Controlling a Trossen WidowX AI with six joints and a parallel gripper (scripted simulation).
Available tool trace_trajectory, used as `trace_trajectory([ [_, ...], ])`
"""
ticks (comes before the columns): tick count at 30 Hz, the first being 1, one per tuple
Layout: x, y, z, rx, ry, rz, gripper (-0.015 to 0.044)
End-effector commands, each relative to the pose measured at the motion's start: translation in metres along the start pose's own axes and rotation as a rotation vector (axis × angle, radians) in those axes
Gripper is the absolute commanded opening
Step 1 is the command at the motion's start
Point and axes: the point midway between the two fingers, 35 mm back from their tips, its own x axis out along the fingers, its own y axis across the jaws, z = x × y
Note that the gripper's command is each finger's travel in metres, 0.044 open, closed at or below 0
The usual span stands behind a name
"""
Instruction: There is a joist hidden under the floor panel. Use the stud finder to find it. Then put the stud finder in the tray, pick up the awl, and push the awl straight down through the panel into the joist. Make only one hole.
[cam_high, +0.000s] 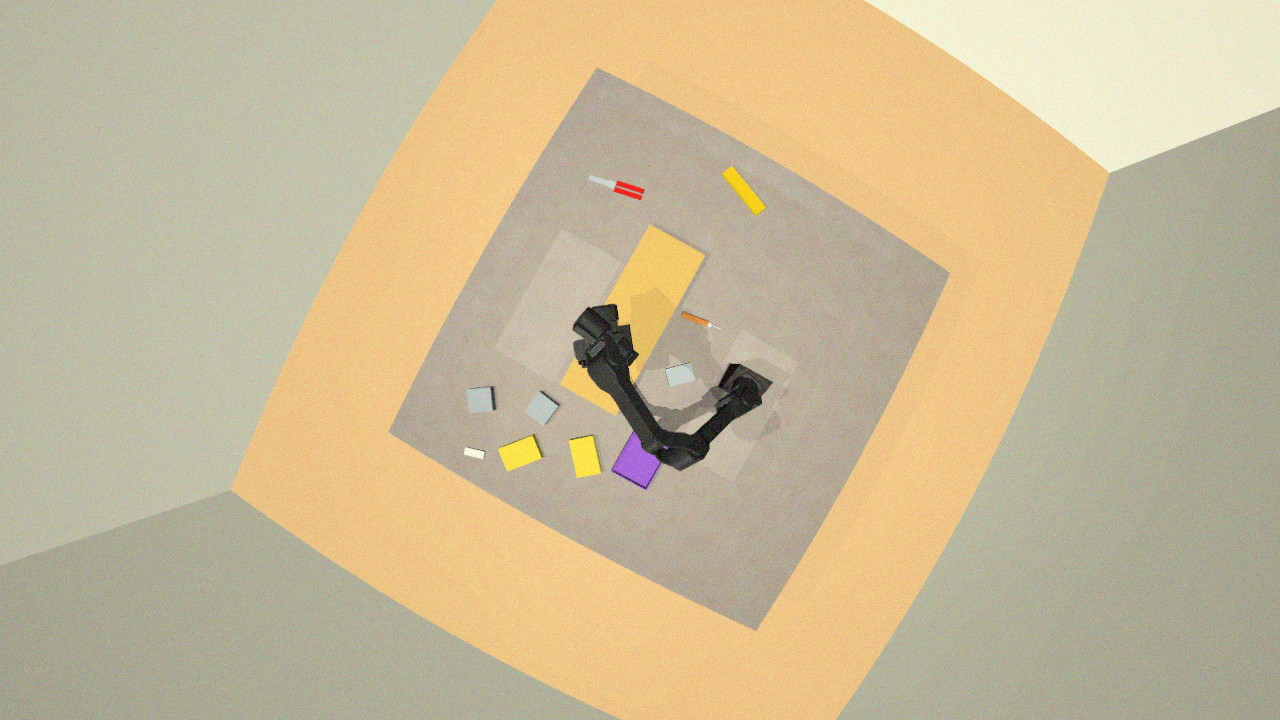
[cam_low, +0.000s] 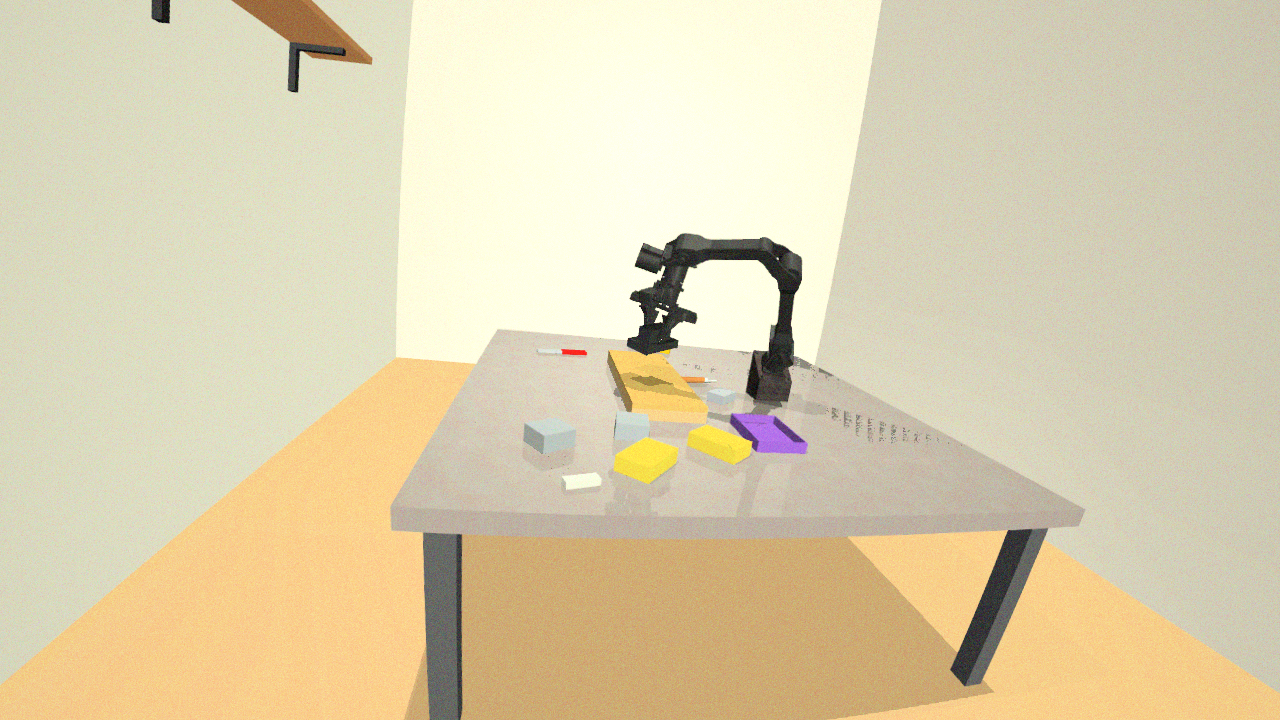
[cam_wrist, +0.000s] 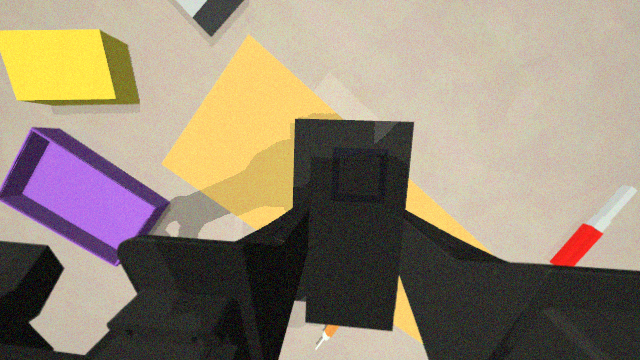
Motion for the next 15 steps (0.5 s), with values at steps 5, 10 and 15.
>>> trace_trajectory([
  [5, 0.002, 0.056, 0.018, -0.141, -0.014, 0.029, 0.0],
  [10, 0.004, 0.091, 0.024, -0.226, -0.022, 0.052, 0.0],
  [15, 0.004, 0.127, 0.026, -0.309, -0.032, 0.077, 0.0],
])
